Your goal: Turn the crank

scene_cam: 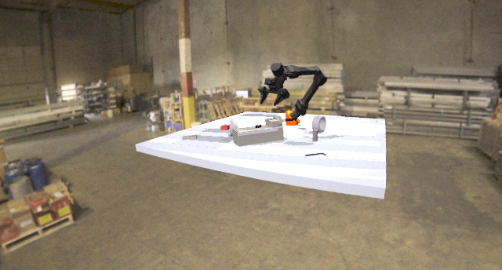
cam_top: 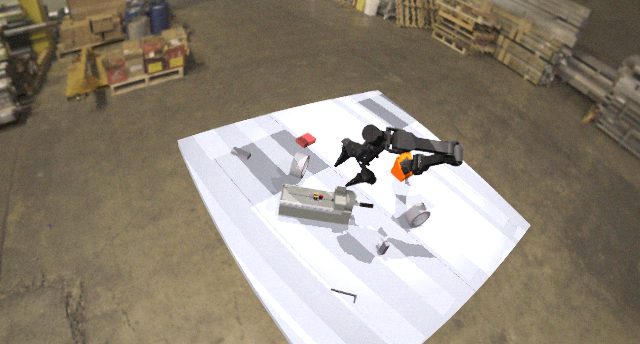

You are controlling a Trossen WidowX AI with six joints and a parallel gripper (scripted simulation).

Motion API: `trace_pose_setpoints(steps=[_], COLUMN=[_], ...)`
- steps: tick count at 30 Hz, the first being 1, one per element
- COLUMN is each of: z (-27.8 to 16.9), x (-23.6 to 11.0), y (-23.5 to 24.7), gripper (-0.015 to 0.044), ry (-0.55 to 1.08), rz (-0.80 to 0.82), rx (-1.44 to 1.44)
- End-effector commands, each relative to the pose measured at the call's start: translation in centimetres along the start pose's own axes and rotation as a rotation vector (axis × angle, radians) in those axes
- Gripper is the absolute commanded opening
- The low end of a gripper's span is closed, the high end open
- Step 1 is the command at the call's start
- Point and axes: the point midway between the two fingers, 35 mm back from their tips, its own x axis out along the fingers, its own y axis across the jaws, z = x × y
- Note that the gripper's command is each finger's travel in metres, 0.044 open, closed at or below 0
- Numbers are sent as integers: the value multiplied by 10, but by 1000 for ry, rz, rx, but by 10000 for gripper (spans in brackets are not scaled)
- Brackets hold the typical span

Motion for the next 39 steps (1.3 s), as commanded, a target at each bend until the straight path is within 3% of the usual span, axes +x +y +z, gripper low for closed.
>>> trace_pose_setpoints(steps=[1,6,17,39], z=[11,18,-12,-4], x=[8,15,53,43], y=[-23,-51,-49,-50], gripper=[440,440,440,440], ry=[-21,-59,-61,-60], rz=[76,157,161,161], rx=[-108,-226,-230,-231])
